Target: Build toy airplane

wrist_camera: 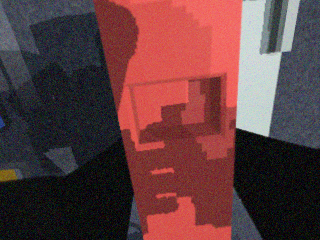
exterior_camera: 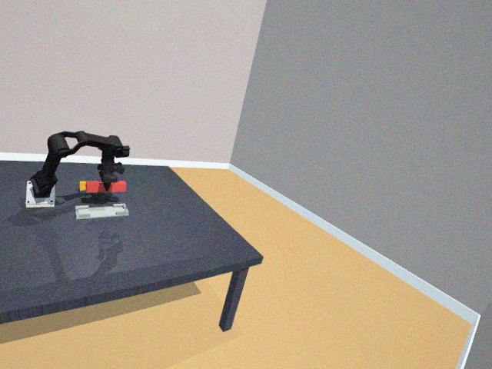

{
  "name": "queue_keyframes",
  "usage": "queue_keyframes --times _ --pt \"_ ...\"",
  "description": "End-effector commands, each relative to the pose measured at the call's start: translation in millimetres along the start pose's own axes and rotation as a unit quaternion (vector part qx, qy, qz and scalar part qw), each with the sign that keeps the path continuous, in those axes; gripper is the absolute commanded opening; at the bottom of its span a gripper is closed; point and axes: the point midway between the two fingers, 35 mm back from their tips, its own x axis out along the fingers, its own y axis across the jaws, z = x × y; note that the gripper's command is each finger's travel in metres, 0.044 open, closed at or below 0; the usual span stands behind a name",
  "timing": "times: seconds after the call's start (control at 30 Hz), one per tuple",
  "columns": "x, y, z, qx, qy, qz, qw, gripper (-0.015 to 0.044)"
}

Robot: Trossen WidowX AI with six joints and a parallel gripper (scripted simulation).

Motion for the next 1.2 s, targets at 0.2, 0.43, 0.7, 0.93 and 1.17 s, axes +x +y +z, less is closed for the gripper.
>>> queue_keyframes --times 0.2,0.43,0.7,0.93,1.17 --pt "12.1 -29.4 -4.9 0.006 -0.005 -0.004 1.000 0.0000" --pt "22.1 -49.0 -11.3 0.008 -0.004 -0.009 1.000 0.0000" --pt "25.9 -55.8 -14.0 0.010 -0.003 -0.012 1.000 0.0105" --pt "25.8 -55.9 -14.0 0.010 -0.003 -0.012 1.000 0.0195" --pt "25.8 -55.9 -14.0 0.010 -0.003 -0.012 1.000 0.0195"
